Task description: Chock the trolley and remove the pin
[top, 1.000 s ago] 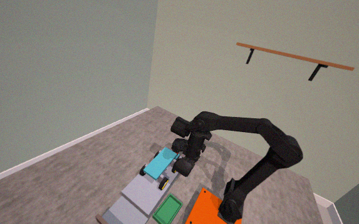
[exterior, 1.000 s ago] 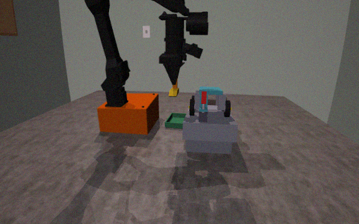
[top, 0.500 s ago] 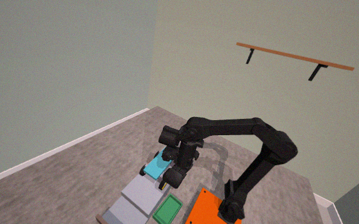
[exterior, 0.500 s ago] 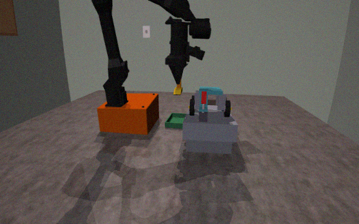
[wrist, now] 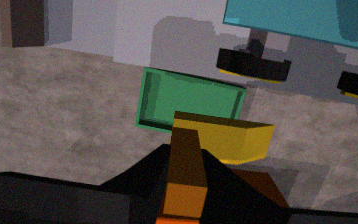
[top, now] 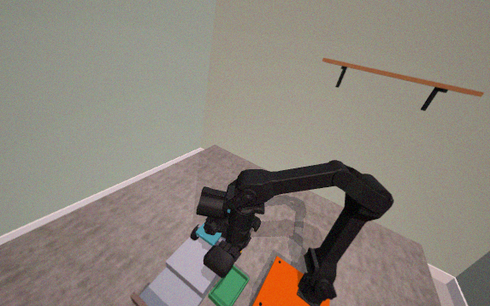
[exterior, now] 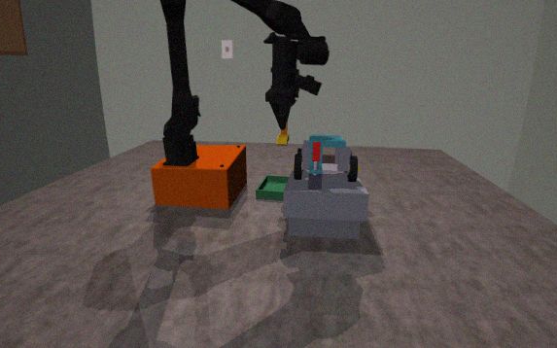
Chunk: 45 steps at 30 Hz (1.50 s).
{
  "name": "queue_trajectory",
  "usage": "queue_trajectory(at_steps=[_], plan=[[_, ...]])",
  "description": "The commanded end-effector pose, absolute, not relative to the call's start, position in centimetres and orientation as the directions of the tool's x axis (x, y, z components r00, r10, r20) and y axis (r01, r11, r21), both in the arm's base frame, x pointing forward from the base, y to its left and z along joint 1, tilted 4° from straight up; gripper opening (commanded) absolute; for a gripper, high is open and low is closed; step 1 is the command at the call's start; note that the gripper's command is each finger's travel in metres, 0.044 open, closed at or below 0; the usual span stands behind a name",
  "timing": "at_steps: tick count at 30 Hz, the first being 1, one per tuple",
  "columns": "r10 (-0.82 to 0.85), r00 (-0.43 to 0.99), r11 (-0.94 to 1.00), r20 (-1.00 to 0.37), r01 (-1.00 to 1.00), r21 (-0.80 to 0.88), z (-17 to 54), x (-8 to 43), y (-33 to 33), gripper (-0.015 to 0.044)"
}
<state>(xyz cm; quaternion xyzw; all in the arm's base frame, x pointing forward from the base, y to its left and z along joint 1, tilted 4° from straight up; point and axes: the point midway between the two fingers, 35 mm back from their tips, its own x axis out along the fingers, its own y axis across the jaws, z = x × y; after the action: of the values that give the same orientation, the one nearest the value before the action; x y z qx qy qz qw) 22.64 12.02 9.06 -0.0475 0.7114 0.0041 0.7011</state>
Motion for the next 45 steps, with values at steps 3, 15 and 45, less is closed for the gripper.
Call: queue_trajectory(at_steps=[3, 15, 45], plan=[[-0.053, -0.007, 0.996, -0.999, -0.068, -0.052, 8.8, 23.1, 14.5, 0.0], [-0.065, -0.007, 0.996, -0.998, -0.067, -0.064, 8.5, 23.7, 18.3, 0.0], [-0.163, 0.003, 0.984, -0.987, -0.067, -0.163, 6.1, 26.6, 18.9, 0.0]])
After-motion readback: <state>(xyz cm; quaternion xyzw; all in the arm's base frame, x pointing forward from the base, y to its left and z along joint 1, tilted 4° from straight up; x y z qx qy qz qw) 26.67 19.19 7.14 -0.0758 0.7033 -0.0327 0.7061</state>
